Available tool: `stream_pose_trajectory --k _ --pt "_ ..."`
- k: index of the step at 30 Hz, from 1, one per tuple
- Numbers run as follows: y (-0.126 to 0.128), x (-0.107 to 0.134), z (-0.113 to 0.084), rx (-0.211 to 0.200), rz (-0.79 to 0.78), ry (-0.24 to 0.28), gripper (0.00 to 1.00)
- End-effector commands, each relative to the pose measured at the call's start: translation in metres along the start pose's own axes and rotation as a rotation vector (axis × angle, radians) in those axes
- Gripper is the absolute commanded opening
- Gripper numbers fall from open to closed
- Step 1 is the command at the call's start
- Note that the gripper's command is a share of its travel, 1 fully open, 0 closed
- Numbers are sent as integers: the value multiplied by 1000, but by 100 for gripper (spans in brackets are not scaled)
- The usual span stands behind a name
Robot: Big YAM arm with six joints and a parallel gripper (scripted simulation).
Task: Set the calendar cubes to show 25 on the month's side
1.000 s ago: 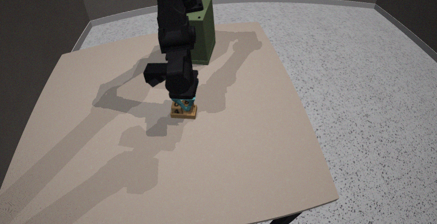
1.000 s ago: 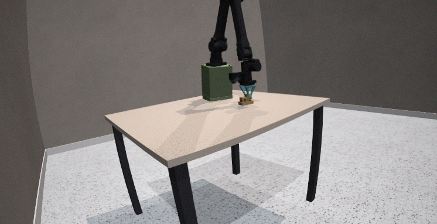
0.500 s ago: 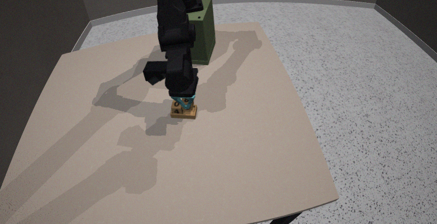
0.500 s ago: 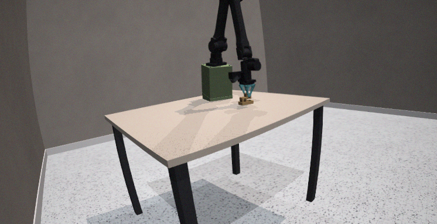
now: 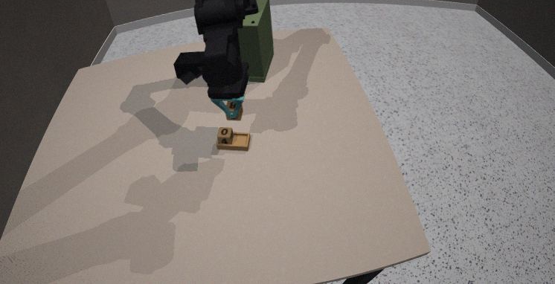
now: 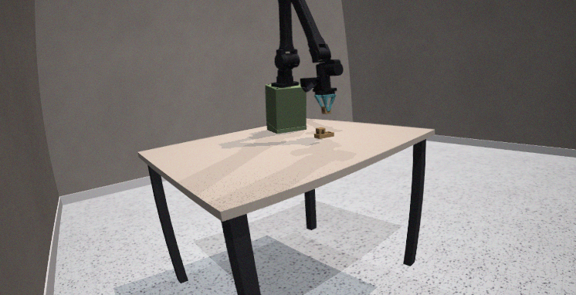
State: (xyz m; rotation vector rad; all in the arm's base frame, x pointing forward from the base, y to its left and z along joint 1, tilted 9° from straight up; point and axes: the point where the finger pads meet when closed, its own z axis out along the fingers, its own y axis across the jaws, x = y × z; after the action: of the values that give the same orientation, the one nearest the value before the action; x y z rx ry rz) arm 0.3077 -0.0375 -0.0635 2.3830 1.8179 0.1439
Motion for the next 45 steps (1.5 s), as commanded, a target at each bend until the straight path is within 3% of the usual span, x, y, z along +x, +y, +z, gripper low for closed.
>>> stream_pose_trajectory --k 1,3,6,20,28,43,45 --pt "10 4 -16 -17 1 0 28" --pt "11 4 -18 -19 0 0 28" --pt "2 3 -9 14 -2 -6 28" --pt "7 6 -10 4 -69 -4 28" --pt "9 10 -10 3 -238 -2 28" --pt "13 25 -9 -3 -765 1 28" --pt "13 25 -9 -3 -765 1 28"
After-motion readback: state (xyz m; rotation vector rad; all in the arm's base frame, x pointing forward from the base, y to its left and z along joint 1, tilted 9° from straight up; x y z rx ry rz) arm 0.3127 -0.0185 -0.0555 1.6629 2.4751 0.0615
